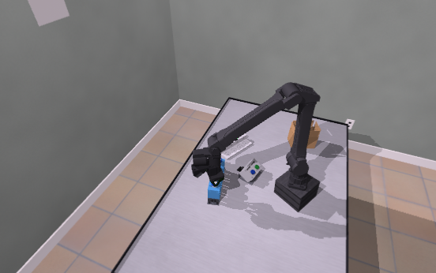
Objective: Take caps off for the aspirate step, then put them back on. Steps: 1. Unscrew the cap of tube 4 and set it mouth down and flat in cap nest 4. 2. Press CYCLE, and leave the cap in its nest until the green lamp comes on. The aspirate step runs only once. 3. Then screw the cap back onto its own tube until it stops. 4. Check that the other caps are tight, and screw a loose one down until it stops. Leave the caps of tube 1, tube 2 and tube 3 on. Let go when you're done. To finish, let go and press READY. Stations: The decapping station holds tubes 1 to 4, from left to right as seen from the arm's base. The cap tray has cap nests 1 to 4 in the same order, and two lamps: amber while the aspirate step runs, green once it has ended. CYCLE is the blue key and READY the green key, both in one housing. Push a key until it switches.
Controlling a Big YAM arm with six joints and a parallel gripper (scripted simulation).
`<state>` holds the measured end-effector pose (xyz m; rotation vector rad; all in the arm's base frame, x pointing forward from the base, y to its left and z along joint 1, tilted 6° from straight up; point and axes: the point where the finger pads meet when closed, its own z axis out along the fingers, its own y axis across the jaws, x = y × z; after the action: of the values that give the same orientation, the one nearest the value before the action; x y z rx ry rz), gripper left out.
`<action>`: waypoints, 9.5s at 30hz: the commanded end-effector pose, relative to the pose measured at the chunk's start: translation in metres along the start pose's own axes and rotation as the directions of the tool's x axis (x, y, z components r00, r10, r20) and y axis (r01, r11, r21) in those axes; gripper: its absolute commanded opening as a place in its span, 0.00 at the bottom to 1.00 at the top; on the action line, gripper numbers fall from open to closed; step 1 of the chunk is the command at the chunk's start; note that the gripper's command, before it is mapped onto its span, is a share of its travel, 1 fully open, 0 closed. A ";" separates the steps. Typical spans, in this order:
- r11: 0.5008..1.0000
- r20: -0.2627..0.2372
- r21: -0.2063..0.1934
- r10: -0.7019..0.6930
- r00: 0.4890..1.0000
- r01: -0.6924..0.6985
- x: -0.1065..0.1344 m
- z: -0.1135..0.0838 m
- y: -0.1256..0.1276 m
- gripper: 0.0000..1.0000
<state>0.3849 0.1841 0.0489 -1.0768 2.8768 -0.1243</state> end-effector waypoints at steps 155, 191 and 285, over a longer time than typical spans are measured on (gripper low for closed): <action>0.883 0.031 -0.010 0.469 0.883 -0.469 -0.009 -0.044 -0.005 0.49; 0.949 0.011 -0.005 0.315 0.949 -0.315 0.014 -0.042 -0.021 0.49; 0.992 0.029 0.006 0.123 0.992 -0.123 0.016 0.003 -0.052 0.00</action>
<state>0.3967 0.1313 0.0417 -0.8941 2.9317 -0.1187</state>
